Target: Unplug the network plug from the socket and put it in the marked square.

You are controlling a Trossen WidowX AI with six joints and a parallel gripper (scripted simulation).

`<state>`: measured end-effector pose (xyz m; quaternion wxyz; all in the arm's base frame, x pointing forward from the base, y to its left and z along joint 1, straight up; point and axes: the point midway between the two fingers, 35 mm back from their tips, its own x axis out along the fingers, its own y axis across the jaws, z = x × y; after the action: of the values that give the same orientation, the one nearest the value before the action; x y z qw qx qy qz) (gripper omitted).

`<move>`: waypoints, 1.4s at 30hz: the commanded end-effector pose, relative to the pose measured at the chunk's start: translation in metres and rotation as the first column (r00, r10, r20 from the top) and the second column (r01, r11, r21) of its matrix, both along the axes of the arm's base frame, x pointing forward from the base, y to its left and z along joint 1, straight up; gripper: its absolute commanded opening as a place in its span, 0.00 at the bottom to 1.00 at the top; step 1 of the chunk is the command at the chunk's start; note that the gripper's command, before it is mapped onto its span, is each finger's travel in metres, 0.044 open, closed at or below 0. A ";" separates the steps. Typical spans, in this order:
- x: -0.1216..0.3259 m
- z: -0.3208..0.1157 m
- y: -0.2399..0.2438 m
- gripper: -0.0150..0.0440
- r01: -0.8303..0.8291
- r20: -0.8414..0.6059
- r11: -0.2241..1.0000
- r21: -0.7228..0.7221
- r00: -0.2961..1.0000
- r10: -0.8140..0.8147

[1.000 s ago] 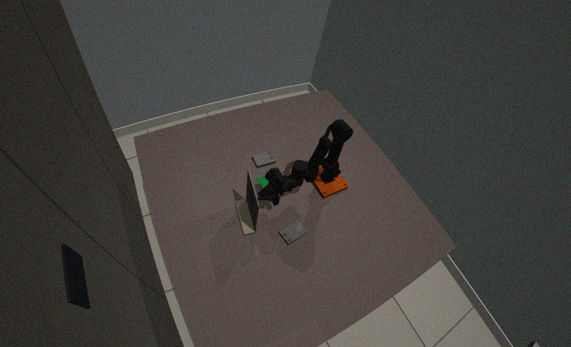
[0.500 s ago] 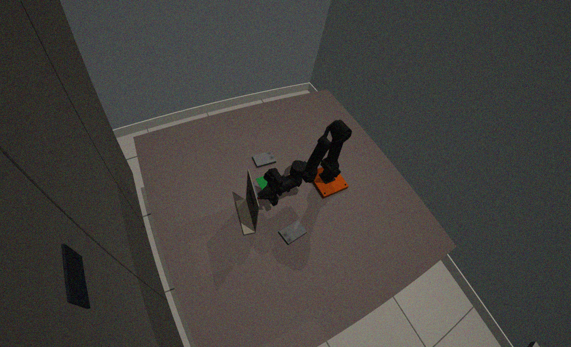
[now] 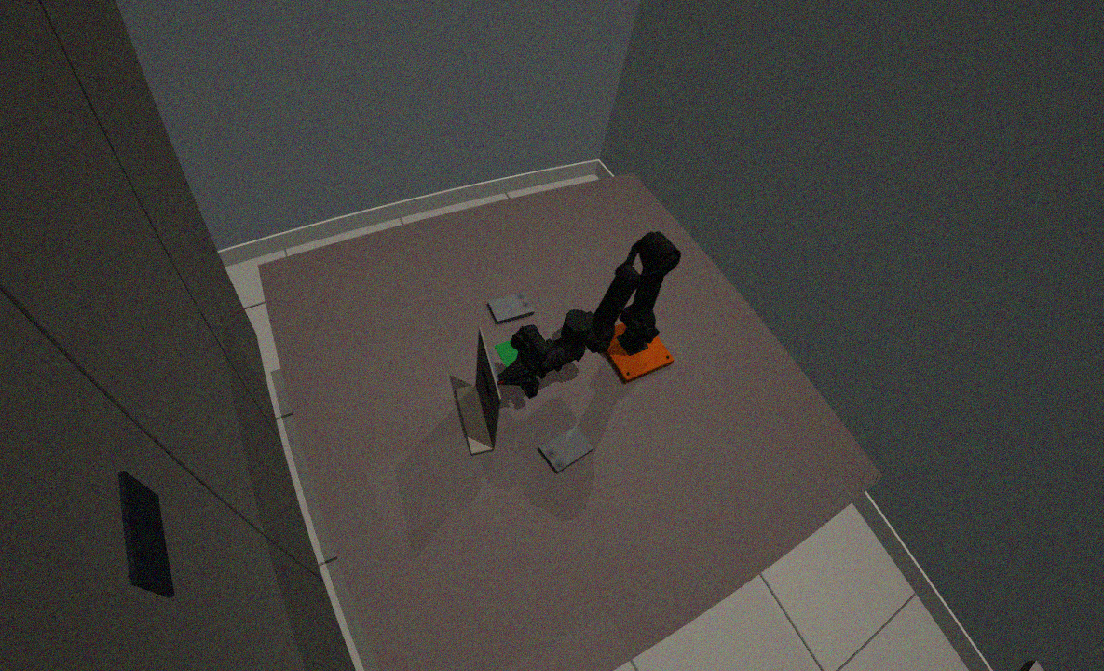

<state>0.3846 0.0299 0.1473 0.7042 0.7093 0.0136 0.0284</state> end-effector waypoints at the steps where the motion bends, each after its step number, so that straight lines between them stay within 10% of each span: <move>1: -0.004 0.000 0.001 0.25 -0.001 0.000 1.000 -0.003 1.000 0.001; 42: -0.030 -0.001 0.008 0.25 -0.001 -0.002 1.000 -0.003 1.000 0.001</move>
<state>0.3581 0.0379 0.1446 0.7042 0.7093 0.0175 0.0273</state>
